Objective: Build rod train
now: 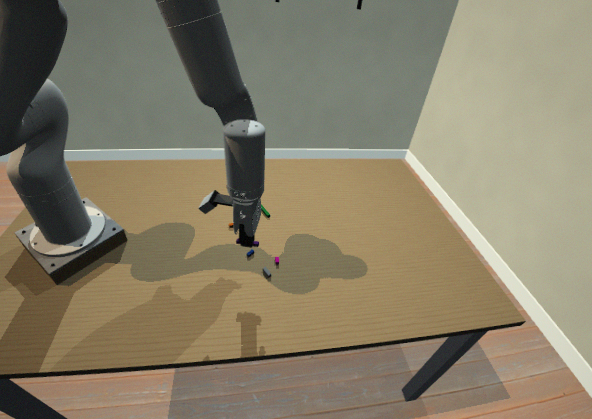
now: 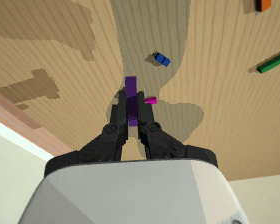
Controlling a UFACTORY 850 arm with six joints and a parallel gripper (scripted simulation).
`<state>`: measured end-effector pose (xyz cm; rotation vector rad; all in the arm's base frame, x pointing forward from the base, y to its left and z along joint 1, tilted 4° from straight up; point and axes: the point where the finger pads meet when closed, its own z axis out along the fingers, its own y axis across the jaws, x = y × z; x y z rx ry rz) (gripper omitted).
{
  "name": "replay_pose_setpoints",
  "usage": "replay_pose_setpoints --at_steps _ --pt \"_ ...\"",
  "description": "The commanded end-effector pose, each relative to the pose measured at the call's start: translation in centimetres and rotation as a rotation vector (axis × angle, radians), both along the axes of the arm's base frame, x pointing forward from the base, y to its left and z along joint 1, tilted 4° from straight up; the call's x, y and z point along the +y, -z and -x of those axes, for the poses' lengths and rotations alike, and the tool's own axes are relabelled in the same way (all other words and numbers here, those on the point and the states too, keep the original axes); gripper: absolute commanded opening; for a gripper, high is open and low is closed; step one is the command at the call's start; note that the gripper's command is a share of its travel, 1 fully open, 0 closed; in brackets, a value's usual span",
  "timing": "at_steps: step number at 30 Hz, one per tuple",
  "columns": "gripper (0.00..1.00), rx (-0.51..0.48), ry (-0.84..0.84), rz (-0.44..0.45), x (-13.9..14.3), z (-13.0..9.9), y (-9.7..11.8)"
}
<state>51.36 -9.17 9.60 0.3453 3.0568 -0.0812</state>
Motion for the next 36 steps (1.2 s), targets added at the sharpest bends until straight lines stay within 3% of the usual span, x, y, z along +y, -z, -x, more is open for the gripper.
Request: replay_pose_setpoints --at_steps 1,30,36 --pt "0.04 0.009 -0.167 -0.001 1.2 -0.7 0.0" --pt "0.04 0.052 -0.962 0.048 7.8 -3.4 0.1" --pt "0.04 0.053 -0.995 0.050 8.1 -3.5 0.1"
